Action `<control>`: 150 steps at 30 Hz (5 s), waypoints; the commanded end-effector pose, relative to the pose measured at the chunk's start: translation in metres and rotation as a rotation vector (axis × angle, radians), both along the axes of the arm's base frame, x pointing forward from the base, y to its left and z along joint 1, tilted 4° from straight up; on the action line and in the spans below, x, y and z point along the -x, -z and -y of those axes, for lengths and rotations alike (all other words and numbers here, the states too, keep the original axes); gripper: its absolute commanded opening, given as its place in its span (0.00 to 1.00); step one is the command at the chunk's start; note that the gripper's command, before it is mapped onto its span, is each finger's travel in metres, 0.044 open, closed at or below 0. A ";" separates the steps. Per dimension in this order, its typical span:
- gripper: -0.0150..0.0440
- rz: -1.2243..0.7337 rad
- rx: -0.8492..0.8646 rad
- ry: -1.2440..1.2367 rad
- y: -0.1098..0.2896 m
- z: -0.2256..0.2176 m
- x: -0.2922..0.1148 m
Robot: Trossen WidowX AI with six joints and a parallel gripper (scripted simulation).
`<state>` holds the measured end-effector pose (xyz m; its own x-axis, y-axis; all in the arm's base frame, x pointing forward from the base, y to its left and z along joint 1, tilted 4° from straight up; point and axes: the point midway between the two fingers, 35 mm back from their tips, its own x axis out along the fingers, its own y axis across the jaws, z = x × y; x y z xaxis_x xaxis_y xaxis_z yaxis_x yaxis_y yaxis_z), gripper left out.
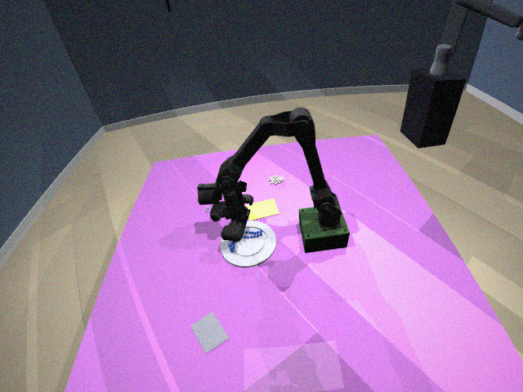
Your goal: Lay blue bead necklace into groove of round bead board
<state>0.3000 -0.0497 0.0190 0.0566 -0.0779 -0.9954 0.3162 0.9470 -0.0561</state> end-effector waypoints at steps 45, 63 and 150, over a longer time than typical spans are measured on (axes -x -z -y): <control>0.25 -0.008 -0.001 0.006 0.029 0.002 0.001; 0.25 -0.011 -0.003 0.008 0.025 0.001 0.002; 0.82 -0.030 0.009 -0.188 0.010 0.038 0.025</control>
<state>0.2857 -0.0971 0.0013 0.0418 -0.0831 -0.9957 0.2697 0.9605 -0.0688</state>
